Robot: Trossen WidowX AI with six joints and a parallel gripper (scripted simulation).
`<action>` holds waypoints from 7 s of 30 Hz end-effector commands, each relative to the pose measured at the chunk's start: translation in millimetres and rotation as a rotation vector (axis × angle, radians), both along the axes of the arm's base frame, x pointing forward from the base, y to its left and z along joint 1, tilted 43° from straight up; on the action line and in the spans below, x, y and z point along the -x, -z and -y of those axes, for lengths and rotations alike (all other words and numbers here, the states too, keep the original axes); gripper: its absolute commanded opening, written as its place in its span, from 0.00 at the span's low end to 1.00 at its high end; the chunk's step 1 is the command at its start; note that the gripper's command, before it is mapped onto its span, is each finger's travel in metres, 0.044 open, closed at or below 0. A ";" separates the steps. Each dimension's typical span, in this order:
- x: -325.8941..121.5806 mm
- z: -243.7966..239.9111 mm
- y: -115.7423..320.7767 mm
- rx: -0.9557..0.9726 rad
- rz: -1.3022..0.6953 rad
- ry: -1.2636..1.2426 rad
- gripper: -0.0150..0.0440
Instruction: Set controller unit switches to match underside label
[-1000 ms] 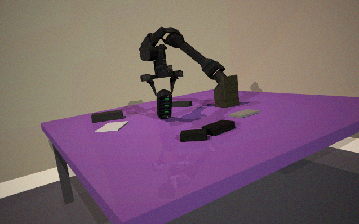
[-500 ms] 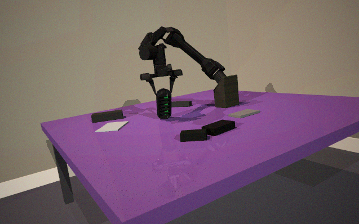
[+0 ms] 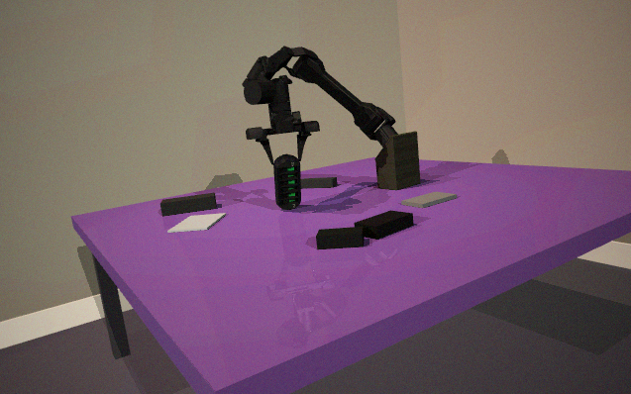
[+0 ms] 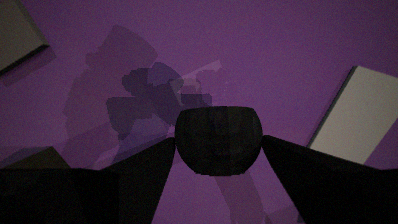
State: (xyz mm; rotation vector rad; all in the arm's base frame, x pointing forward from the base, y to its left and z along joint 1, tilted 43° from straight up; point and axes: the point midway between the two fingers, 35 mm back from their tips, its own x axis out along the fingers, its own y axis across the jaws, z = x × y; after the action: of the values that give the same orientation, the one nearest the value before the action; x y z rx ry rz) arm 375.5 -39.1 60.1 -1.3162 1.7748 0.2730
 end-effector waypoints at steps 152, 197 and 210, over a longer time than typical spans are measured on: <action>74.8 105.3 -73.0 0.020 -0.010 0.003 0.83; 90.6 136.1 -76.5 0.022 -0.010 0.003 0.83; 94.7 145.2 -76.0 0.023 -0.010 0.003 0.83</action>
State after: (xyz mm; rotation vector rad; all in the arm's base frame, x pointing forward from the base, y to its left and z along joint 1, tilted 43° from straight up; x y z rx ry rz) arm 282.6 -182.9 137.1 -1.3294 1.7934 0.2481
